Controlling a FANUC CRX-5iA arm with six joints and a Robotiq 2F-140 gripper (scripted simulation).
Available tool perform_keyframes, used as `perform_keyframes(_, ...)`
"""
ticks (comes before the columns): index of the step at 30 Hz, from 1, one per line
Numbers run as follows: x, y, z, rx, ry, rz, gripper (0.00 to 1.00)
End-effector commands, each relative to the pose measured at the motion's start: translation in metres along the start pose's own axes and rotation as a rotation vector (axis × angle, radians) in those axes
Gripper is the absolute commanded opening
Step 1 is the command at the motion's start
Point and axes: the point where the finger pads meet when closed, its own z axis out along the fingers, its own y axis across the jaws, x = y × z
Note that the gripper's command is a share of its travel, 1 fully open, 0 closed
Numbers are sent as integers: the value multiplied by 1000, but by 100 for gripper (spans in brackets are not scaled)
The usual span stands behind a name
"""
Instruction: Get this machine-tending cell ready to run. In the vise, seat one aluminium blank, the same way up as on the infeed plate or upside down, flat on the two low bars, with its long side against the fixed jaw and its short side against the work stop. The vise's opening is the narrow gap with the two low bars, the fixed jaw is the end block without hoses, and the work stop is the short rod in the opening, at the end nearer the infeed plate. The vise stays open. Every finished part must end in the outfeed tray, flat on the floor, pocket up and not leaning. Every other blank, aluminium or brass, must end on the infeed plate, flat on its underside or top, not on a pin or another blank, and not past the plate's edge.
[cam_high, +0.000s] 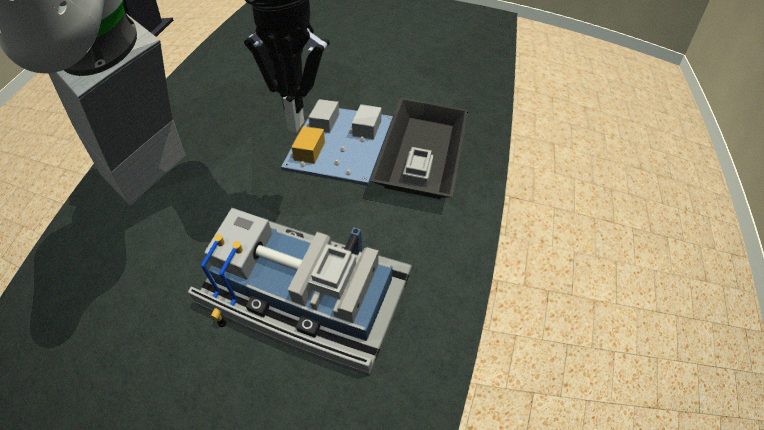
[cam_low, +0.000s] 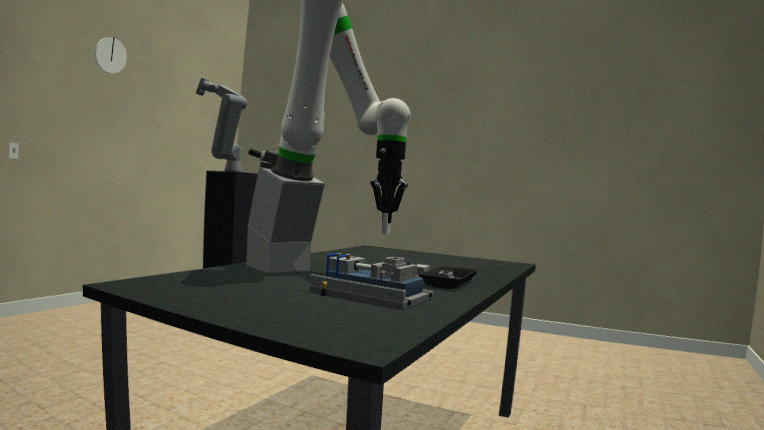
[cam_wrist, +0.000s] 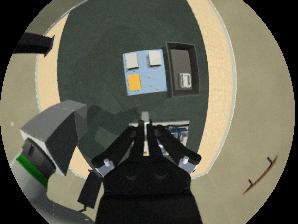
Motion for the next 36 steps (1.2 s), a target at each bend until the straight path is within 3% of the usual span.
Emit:
perform_keyframes(1, 0, 0, 7, -1, 0, 0, 0)
perform_keyframes(19, 0, 0, 40, -1, 0, 0, 0)
perform_keyframes(36, 0, 0, 50, -1, 0, 0, 0)
